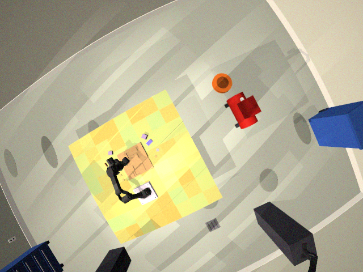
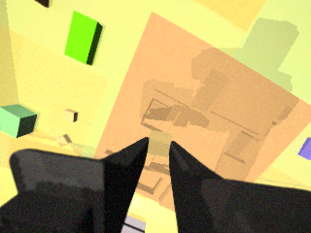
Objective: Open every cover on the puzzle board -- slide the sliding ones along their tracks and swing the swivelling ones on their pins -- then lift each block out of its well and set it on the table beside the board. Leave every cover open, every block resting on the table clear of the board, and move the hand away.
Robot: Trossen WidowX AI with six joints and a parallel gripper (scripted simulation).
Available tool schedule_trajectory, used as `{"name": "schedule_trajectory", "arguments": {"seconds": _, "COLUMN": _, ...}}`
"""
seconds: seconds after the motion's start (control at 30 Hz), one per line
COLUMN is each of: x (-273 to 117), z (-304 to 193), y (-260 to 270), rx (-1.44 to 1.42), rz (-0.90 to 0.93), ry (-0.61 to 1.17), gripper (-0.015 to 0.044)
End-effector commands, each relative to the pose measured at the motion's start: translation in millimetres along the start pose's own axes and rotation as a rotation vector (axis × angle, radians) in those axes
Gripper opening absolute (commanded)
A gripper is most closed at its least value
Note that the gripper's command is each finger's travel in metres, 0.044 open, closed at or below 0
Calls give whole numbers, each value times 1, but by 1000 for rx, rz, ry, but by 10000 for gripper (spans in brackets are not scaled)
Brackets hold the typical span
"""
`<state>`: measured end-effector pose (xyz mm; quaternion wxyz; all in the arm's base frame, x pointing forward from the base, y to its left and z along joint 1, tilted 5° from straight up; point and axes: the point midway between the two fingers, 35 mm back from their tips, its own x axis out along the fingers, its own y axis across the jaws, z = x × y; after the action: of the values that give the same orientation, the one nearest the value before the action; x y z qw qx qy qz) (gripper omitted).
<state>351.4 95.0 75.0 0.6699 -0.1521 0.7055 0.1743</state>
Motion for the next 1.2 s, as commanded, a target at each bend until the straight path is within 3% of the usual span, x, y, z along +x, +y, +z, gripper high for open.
{"name": "schedule_trajectory", "arguments": {"seconds": 0.0, "x": -5, "z": -2, "y": -5, "rx": -3, "rz": 2, "ry": -3, "gripper": 80}}
{"name": "schedule_trajectory", "arguments": {"seconds": 1.17, "x": -9, "z": -70, "y": -127, "rx": -3, "rz": -13, "ry": -4, "gripper": 80}}
